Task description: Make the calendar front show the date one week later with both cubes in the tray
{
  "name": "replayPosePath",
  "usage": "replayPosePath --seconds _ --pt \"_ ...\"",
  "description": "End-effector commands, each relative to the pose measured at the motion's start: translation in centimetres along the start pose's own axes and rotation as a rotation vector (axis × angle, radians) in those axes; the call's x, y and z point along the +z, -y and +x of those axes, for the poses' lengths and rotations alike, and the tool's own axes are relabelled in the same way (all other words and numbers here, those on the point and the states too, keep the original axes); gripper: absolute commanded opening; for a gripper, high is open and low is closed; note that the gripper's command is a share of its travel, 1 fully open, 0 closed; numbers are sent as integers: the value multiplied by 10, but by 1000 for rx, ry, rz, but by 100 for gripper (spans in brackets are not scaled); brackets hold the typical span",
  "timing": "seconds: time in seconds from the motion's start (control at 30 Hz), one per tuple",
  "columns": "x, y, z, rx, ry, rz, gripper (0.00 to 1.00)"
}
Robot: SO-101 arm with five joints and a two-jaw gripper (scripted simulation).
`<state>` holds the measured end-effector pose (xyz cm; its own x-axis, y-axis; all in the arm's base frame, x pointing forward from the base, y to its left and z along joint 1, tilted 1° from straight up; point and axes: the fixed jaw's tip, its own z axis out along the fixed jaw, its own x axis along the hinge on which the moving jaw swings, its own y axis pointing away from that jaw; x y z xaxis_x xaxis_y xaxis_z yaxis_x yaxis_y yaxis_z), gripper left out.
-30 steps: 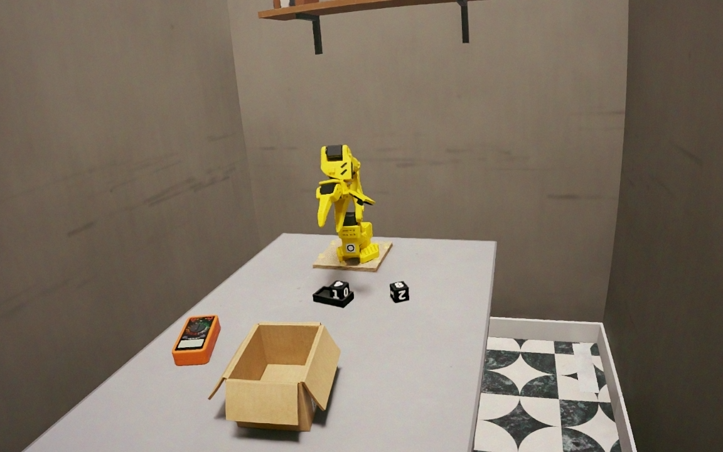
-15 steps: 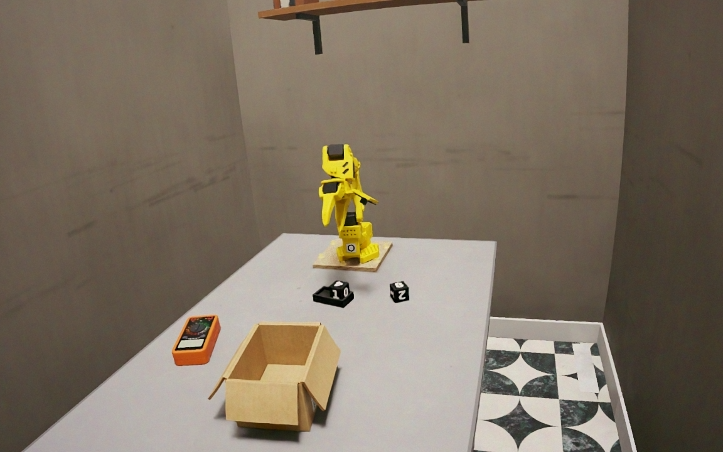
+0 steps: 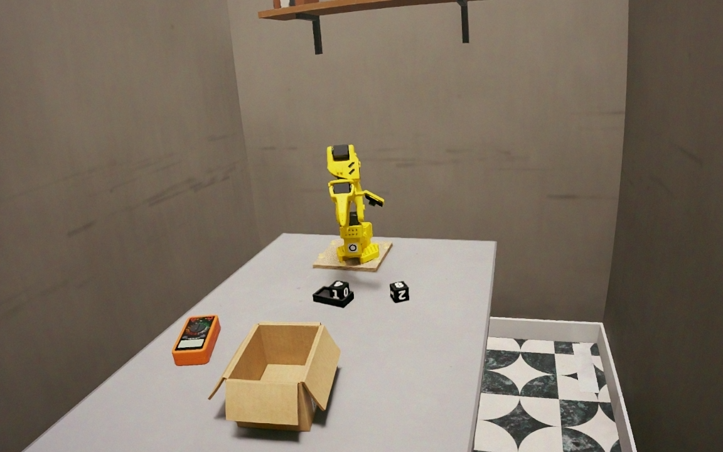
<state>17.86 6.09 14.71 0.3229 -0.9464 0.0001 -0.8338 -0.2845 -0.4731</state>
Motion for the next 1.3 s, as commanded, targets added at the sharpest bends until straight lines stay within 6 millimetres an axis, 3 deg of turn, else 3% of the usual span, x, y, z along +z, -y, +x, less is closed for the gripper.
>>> replayPosePath --seconds 0.0,0.93,1.27 --pt "1 4 -6 -156 18 8 35" --pt "12 18 -55 -1321 124 78 35" --pt "13 20 -68 -1576 142 110 35"
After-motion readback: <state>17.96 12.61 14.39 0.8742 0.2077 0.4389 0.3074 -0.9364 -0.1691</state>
